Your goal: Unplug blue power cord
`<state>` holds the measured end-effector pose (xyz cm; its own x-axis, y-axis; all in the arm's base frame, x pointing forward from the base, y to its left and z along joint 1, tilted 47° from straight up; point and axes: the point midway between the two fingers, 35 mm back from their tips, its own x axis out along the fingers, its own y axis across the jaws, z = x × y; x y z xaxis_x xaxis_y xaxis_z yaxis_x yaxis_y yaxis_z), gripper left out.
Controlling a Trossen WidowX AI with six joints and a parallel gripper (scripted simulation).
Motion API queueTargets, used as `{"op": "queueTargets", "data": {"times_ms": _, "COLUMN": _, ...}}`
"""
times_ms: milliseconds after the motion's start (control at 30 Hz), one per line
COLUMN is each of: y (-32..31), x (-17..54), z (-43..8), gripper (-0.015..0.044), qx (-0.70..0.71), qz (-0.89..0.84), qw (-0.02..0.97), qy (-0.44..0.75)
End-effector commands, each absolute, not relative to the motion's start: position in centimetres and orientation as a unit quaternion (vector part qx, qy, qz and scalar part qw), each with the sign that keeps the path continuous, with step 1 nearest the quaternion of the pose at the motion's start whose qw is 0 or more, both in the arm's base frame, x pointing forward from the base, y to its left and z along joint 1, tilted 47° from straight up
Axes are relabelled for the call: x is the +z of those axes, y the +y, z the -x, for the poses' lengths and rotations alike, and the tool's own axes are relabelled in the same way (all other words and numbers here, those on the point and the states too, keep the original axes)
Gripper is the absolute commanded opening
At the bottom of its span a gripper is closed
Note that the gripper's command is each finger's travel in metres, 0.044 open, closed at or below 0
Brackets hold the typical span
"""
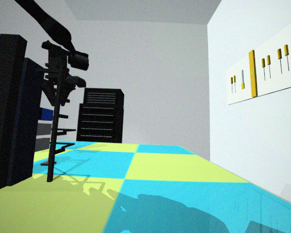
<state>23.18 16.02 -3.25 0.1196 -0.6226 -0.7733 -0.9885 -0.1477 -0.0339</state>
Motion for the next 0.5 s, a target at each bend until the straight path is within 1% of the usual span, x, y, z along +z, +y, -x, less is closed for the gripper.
{"op": "queueTargets", "data": {"times_ms": 0, "y": 13.4, "x": -3.43, "z": -24.71, "gripper": 0.016, "qx": 0.316, "qz": 0.709, "qw": 0.208, "qy": 0.595}}
{"op": "queueTargets", "data": {"times_ms": 467, "y": 13.11, "x": -3.11, "z": -24.74, "gripper": 0.016, "qx": 0.316, "qz": 0.709, "qw": 0.208, "qy": 0.595}}
